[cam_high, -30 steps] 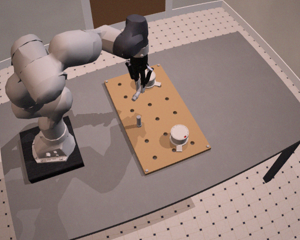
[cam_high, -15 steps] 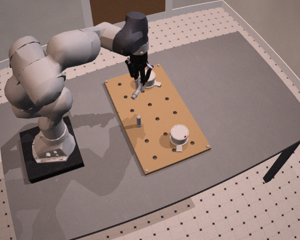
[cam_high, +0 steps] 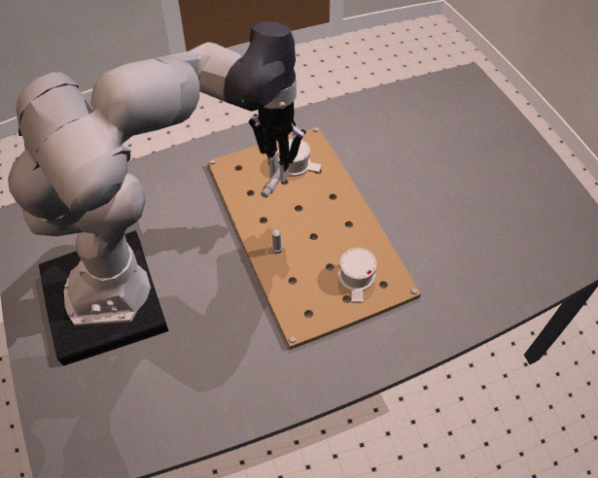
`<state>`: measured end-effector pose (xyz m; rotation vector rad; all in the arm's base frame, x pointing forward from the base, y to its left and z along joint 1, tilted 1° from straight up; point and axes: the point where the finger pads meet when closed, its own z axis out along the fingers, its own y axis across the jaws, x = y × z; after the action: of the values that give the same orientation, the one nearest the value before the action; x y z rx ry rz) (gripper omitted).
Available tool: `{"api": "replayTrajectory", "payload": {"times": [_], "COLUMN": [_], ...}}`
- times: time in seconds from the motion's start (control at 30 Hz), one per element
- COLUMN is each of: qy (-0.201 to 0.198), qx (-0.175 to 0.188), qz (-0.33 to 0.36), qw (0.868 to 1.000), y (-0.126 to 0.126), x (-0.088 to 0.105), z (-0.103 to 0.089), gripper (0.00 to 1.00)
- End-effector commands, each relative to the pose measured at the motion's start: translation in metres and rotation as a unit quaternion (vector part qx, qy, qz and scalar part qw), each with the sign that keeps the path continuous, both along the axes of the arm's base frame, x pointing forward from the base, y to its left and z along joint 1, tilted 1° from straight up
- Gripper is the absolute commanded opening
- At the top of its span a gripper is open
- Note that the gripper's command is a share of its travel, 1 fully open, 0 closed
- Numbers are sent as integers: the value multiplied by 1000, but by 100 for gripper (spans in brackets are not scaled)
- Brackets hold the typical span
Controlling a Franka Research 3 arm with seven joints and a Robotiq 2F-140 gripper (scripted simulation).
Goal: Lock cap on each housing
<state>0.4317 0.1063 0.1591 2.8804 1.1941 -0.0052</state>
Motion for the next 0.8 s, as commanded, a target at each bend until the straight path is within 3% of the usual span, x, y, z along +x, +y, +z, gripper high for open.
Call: {"api": "replayTrajectory", "payload": {"times": [0.0, 0.2, 0.53, 0.77], "qy": [0, 0, -2, -4], "qx": [1, 2, 2, 3], "qz": [-5, -17, -98, -181], "qw": [1000, 1000, 995, 983], "y": [0, 0, 0, 0], "x": [1, 1, 1, 1], "z": [2, 2, 2, 2], "gripper": [10, 10, 10, 10]}}
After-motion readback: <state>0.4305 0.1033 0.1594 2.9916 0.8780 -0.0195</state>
